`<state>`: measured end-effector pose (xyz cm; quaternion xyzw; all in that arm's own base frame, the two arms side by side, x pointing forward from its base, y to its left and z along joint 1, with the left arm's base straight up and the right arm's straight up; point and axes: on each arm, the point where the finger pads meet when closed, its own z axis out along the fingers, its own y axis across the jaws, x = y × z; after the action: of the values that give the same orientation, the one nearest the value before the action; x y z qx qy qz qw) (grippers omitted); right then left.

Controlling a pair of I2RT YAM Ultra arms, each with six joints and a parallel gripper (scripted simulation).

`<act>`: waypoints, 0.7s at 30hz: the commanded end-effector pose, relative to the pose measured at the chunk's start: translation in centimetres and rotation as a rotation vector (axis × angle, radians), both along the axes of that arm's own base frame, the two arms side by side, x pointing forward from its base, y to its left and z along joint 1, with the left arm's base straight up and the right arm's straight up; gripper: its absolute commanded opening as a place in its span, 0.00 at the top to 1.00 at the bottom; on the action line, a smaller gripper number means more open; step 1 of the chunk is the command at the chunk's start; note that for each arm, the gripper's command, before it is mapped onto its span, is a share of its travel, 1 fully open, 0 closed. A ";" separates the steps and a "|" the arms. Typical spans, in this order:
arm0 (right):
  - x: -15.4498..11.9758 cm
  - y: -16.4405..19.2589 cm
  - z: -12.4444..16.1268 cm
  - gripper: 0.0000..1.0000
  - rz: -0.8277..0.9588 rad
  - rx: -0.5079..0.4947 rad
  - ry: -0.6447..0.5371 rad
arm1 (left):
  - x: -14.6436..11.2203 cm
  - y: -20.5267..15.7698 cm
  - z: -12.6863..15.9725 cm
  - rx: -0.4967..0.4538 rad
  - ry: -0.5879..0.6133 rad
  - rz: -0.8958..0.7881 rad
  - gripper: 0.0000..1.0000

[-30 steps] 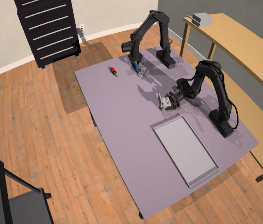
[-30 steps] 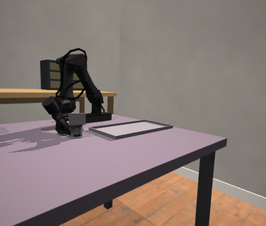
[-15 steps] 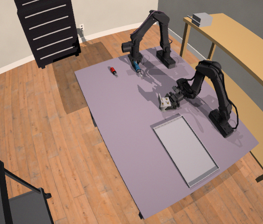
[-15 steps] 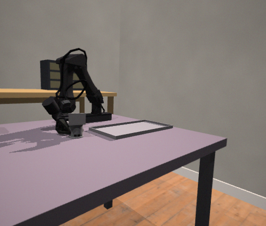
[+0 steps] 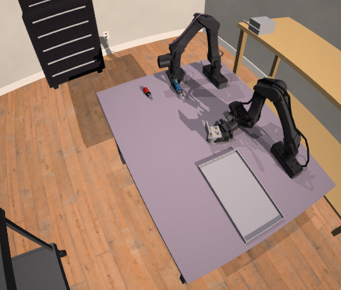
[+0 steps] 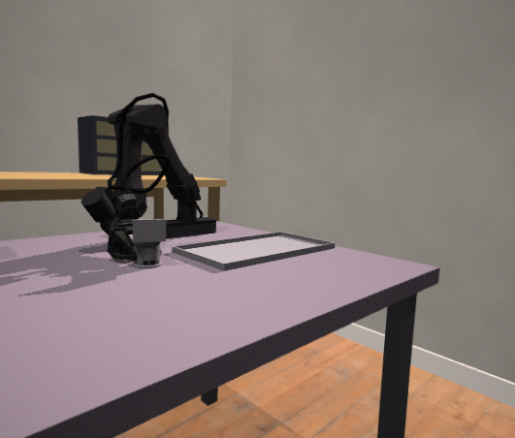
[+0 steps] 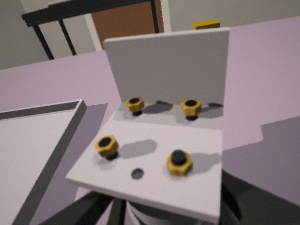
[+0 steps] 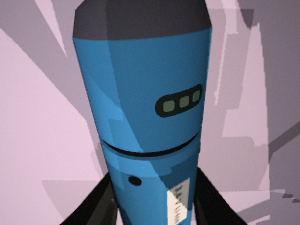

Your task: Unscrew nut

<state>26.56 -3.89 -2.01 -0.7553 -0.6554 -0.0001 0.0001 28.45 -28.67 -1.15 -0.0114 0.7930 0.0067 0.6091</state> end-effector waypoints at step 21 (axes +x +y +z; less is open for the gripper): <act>1.0 -0.6 2.4 0.58 -0.002 -0.022 -0.037 | 0.0 0.0 0.2 0.001 -0.004 0.002 0.41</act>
<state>26.13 -3.84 -2.00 -0.7552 -0.6554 0.0058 0.0064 28.45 -28.67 -1.15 -0.0114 0.7930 0.0067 0.6091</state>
